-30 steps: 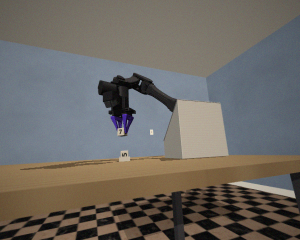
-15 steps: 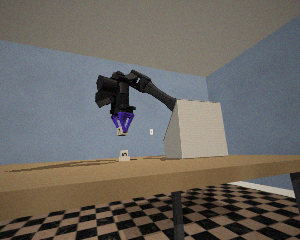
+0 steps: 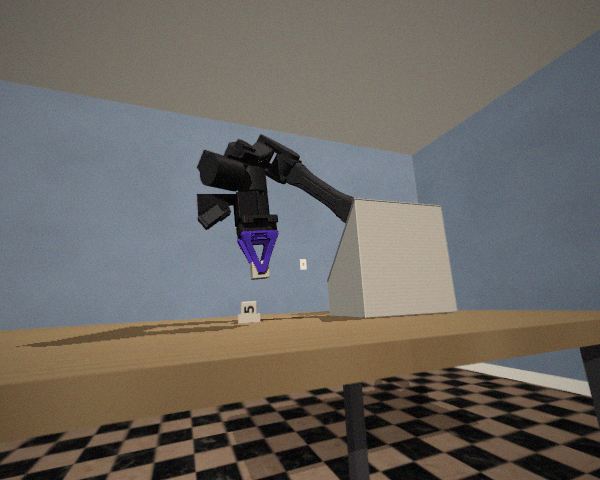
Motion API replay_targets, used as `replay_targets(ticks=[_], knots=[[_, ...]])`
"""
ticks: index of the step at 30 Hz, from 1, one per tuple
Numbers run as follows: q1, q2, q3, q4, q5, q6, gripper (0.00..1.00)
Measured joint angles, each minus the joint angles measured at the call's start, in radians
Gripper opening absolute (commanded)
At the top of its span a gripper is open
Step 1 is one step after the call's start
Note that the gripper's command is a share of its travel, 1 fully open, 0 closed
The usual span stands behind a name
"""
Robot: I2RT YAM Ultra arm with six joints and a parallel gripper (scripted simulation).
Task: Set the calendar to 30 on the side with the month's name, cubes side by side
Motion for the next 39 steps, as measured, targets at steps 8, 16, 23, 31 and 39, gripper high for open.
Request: replay_targets(ticks=[8, 16, 23, 31, 39], knots=[[0.023, -0.026, 0.019, 0.031, 0.004, 0.07, 0.27], [0.023, -0.025, 0.019, 0.034, 0.005, 0.081, 0.27], [0.019, -0.018, 0.006, 0.055, 0.007, 0.072, 0.27], [-0.037, 0.017, -0.036, 0.144, 0.018, 0.024, 0.27], [-0.09, 0.056, -0.068, 0.264, 0.032, -0.043, 0.27]])
